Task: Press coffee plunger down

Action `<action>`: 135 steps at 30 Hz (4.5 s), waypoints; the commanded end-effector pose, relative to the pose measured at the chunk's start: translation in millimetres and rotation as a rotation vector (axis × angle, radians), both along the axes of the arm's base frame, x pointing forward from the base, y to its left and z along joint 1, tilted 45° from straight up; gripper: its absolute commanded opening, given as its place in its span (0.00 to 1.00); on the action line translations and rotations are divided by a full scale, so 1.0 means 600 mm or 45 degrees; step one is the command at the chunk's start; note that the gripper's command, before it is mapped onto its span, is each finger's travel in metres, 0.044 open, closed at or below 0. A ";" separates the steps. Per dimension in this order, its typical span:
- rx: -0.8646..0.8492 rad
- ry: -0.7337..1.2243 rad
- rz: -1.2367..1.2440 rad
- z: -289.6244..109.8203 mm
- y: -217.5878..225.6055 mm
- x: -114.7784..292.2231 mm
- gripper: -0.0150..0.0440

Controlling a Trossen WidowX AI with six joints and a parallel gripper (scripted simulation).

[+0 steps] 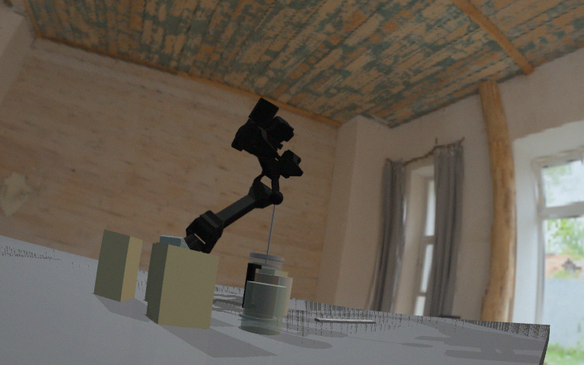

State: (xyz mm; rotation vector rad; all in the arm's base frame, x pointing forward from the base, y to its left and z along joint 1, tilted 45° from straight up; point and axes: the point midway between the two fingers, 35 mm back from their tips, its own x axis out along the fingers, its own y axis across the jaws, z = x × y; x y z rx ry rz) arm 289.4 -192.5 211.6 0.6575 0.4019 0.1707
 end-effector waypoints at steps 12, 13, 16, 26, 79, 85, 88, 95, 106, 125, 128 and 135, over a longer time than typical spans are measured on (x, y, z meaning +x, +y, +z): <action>0.136 0.032 -0.097 -0.105 0.042 -0.030 1.00; 0.136 0.032 -0.097 -0.105 0.042 -0.030 1.00; 0.135 0.033 -0.096 -0.105 0.042 -0.028 1.00; 0.133 0.036 -0.095 -0.114 0.047 -0.005 1.00; 0.132 0.035 -0.095 -0.151 0.077 0.041 0.45; 0.131 0.036 -0.095 -0.164 0.086 0.046 0.45; 0.131 0.037 -0.095 -0.170 0.091 0.048 0.45; 0.130 0.038 -0.095 -0.184 0.104 0.053 0.45; 0.131 0.037 -0.095 -0.206 0.124 0.062 0.45; 0.138 0.027 -0.097 -0.234 0.158 0.084 0.45; 0.139 0.025 -0.097 -0.234 0.159 0.090 0.45; 0.139 0.024 -0.097 -0.235 0.157 0.097 0.45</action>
